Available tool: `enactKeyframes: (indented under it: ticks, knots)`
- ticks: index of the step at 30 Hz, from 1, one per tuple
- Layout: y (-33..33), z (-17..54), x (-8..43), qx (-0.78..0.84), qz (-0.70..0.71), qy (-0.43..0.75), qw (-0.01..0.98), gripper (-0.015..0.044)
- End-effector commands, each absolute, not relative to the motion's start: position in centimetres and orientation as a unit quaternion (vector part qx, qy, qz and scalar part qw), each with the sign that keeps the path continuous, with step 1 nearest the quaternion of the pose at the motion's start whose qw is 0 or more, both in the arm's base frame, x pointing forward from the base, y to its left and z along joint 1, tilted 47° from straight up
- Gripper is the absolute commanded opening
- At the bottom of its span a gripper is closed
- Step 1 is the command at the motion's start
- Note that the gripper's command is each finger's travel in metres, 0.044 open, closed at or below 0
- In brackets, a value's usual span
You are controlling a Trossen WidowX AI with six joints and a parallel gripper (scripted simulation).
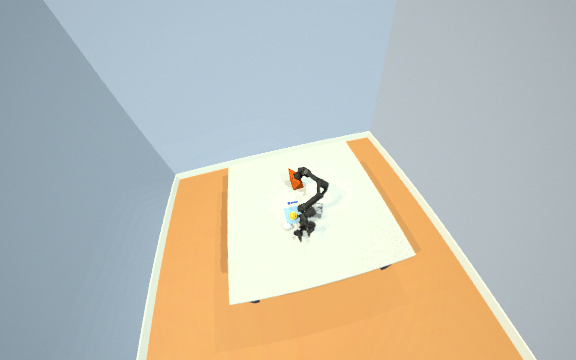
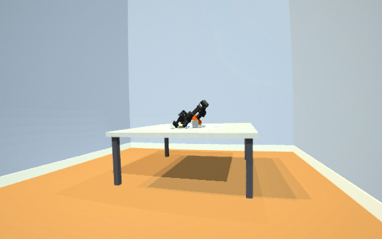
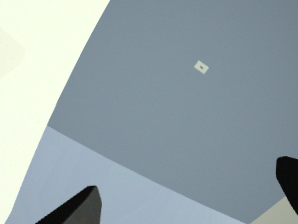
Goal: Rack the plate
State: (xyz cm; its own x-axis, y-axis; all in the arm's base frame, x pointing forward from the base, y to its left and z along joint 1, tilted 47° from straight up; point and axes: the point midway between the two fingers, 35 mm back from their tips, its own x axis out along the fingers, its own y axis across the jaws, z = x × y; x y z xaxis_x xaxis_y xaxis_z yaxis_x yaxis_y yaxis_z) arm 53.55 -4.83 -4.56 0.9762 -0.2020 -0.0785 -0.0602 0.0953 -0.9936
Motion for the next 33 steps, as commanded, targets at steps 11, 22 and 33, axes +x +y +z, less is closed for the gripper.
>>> enactKeyframes:
  ticks: [11,22,33]
  knots:
    - [-5.7,-7.1,54.2,-0.632,0.024,0.151,0.760,0.0400]
    - [-6.8,-9.8,53.7,-0.564,0.105,0.223,0.788,0.0400]
    - [-7.0,-9.9,52.5,-0.495,0.151,0.271,0.811,0.0400]
